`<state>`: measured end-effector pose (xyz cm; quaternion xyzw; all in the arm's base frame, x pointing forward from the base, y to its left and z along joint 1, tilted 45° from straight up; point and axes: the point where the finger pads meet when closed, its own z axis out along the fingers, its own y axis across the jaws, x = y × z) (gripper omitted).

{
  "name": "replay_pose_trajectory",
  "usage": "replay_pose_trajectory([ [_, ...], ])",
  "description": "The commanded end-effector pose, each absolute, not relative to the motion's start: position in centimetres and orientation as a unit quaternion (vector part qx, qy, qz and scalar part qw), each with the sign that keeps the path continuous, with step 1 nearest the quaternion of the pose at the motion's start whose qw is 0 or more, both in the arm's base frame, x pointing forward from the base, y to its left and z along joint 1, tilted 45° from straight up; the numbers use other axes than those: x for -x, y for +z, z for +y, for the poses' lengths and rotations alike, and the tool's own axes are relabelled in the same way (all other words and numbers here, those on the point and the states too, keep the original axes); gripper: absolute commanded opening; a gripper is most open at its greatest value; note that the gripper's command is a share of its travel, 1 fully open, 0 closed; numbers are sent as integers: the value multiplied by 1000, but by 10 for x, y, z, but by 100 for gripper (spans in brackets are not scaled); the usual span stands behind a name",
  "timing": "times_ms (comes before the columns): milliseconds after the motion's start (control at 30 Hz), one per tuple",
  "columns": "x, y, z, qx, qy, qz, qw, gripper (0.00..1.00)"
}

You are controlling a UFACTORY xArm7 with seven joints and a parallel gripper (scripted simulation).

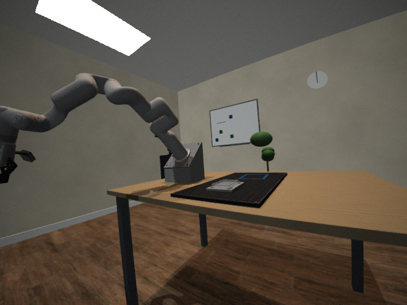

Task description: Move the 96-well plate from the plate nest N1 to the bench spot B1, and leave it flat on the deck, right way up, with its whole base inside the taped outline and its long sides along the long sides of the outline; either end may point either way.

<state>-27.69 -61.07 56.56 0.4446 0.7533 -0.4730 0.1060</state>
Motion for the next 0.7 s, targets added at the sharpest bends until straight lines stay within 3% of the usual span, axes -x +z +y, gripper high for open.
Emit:
replay_pose_trajectory([
  [0,265,559,-615,-418,-459,777,108,100],
  [667,195,516,-639,-354,-428,824,112,100],
])
